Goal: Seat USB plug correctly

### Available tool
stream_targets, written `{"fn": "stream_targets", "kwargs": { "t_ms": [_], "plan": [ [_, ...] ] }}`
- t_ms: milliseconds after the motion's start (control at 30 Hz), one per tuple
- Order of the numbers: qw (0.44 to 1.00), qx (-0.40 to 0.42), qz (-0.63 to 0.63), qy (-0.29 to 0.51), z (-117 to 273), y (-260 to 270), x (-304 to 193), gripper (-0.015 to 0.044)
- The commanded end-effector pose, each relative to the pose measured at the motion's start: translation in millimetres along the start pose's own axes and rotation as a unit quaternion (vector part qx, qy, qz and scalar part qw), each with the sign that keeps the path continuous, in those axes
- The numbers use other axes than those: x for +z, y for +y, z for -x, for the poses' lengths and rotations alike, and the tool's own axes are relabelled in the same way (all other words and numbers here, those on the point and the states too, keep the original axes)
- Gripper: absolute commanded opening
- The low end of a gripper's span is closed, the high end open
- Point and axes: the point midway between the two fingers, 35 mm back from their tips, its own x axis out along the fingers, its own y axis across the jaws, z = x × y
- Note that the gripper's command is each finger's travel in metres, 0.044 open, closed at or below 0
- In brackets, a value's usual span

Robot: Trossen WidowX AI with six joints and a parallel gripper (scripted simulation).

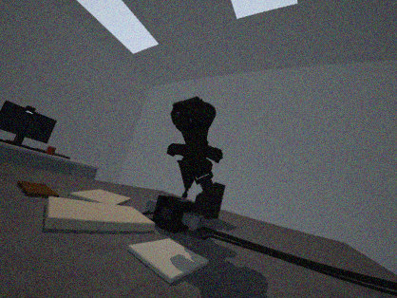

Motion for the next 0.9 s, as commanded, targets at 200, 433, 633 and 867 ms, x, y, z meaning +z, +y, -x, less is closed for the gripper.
{"fn": "stream_targets", "kwargs": {
  "t_ms": [200,433,633,867],
  "plan": [
    [1.000,0.000,0.002,0.001,-1.9,-0.3,-0.5,0.0000],
    [1.000,0.000,0.002,0.001,-2.8,-0.3,-0.5,0.0000],
    [1.000,0.000,0.002,0.001,-3.5,-0.3,-0.6,0.0000],
    [1.000,0.000,0.002,0.001,-4.3,-0.3,-0.6,0.0000]
  ]
}}
